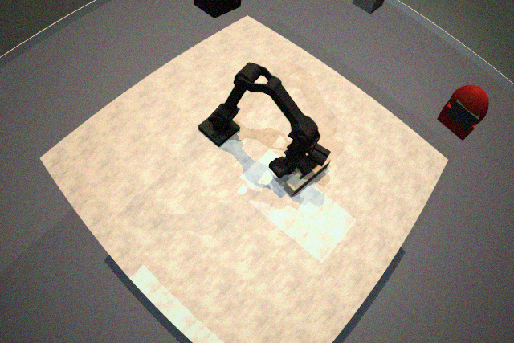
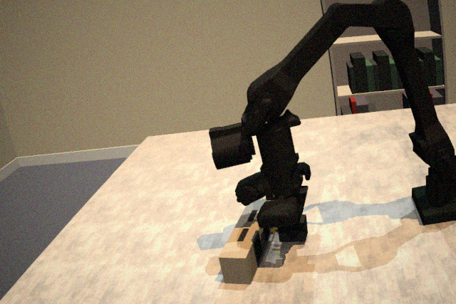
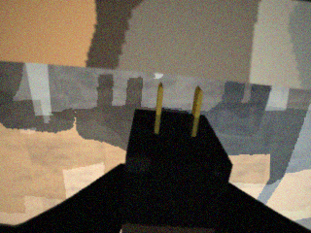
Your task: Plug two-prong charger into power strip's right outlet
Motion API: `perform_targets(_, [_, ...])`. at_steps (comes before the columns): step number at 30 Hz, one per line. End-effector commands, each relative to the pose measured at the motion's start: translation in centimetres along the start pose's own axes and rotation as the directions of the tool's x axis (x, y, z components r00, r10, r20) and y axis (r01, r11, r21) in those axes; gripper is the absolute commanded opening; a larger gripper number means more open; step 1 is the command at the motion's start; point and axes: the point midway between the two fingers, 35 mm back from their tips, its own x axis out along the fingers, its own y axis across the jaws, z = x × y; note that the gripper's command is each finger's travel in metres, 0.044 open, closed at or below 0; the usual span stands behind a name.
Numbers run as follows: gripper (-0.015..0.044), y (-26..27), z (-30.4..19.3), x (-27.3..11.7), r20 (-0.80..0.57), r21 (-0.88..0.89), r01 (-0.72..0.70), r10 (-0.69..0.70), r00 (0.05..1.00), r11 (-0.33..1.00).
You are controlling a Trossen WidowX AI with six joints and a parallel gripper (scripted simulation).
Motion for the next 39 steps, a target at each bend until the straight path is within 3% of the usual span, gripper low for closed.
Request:
perform_targets(1, [0.0000,-0.04,0.16,-0.10,0.002,-0.005,0.002,-0.002,1.000,1.000])
perform_targets(39, [0.0000,-0.05,0.72,-0.18,0.003,-0.005,0.002,-0.002,1.000,1.000])
